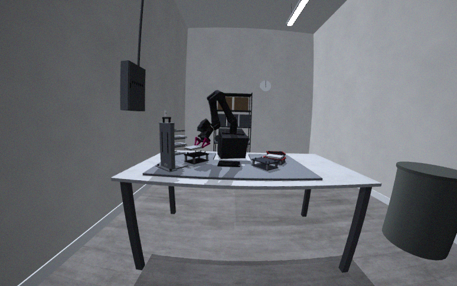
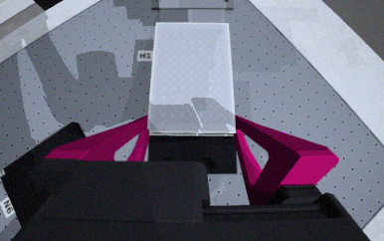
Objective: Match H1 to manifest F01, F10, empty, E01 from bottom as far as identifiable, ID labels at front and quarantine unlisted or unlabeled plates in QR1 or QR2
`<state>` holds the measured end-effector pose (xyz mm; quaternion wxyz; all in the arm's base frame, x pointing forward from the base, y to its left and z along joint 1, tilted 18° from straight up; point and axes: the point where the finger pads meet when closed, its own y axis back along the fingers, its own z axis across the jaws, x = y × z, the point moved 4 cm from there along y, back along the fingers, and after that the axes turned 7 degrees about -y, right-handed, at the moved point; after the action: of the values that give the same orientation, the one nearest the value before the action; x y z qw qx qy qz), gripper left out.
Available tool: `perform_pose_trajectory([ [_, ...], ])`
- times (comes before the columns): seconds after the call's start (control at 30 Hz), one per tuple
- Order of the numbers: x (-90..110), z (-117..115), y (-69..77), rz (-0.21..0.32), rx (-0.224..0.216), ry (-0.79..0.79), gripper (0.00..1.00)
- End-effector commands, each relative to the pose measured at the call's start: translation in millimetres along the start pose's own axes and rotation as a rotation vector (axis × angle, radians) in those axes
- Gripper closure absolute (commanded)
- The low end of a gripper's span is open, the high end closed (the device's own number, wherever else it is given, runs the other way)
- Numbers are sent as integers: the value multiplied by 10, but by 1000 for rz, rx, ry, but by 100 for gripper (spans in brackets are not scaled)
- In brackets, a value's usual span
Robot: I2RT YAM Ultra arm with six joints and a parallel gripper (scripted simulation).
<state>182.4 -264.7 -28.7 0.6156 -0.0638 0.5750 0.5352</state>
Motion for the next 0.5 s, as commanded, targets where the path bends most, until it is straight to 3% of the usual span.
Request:
perform_pose_trajectory([
  [0.0,-63,-10,-10,-15,4,3,14],
  [0.47,-148,0,-95,-15,4,3,14],
])
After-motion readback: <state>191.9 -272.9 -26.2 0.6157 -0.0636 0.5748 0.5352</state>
